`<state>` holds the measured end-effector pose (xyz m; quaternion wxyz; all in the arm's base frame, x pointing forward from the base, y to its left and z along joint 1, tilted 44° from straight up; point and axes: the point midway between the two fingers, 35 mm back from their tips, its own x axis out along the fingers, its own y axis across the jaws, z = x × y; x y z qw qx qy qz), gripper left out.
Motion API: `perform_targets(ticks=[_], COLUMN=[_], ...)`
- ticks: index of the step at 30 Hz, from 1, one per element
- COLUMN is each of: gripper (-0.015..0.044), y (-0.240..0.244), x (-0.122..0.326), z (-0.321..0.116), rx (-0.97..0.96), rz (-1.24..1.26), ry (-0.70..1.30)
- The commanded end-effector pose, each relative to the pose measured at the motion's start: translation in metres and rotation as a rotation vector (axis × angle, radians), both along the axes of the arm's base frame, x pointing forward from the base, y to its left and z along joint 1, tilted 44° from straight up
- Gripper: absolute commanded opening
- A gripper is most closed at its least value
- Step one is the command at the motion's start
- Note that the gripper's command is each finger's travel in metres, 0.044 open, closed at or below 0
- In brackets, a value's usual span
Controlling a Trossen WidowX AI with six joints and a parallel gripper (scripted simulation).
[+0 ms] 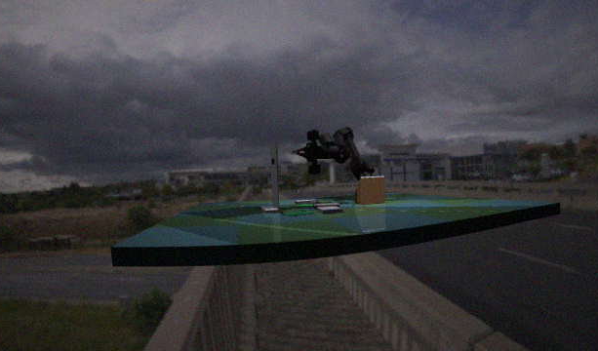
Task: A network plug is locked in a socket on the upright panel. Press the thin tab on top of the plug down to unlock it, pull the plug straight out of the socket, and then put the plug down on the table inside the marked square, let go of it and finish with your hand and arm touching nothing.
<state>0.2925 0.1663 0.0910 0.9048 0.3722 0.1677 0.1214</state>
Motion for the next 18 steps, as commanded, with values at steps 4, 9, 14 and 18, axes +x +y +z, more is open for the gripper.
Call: perform_targets(ticks=[4, 9, 14, 18], gripper=[0.0, 0.0, 0.0, 0.0], y=[0.01, 0.013, -0.003, -0.019], x=[-0.006, -0.009, -0.004, 0.0], z=[0.012, 0.015, 0.006, -0.002], rx=[0.01, 0.011, 0.018, 0.024], rz=[-0.006, -0.01, -0.108, -0.2], ry=[-0.003, 0.0, 0.065, 0.118])
